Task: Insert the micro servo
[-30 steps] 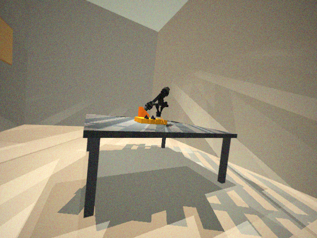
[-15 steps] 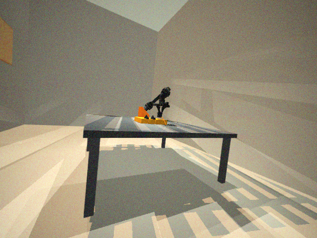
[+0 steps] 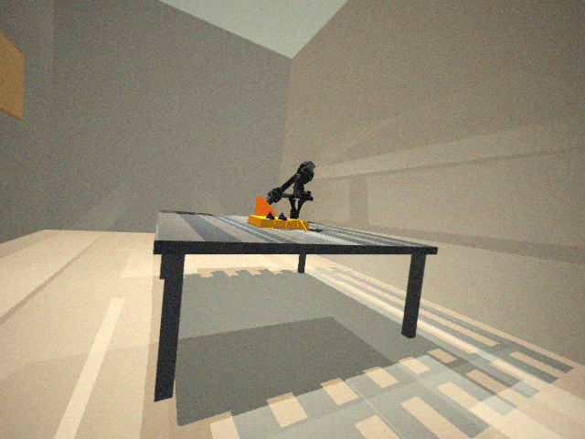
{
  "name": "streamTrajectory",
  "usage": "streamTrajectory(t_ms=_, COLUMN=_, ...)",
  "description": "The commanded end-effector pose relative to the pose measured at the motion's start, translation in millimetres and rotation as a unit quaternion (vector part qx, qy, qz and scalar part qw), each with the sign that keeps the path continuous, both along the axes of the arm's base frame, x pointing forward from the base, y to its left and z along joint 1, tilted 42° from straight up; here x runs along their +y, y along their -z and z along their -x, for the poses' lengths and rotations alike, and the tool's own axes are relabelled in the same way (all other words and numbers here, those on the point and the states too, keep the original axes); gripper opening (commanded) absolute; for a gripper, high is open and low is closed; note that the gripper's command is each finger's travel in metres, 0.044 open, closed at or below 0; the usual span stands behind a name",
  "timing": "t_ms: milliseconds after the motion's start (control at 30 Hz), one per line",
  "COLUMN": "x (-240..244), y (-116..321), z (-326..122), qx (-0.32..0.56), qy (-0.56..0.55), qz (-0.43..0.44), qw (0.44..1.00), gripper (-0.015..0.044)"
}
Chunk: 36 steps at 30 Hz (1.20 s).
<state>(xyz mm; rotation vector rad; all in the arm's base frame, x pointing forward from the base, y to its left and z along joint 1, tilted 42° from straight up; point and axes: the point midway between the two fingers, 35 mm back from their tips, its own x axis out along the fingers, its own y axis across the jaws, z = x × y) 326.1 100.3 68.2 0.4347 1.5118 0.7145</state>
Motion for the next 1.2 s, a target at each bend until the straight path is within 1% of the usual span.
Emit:
streamTrajectory(t_ms=0, x=-0.6, y=0.4, z=-0.6, qx=0.001, qy=0.004, qz=-0.001, qw=1.0, gripper=0.0)
streamTrajectory(t_ms=1167, x=16.5, y=20.0, z=0.5, qx=0.001, qy=0.004, qz=-0.002, qw=1.0, gripper=0.0)
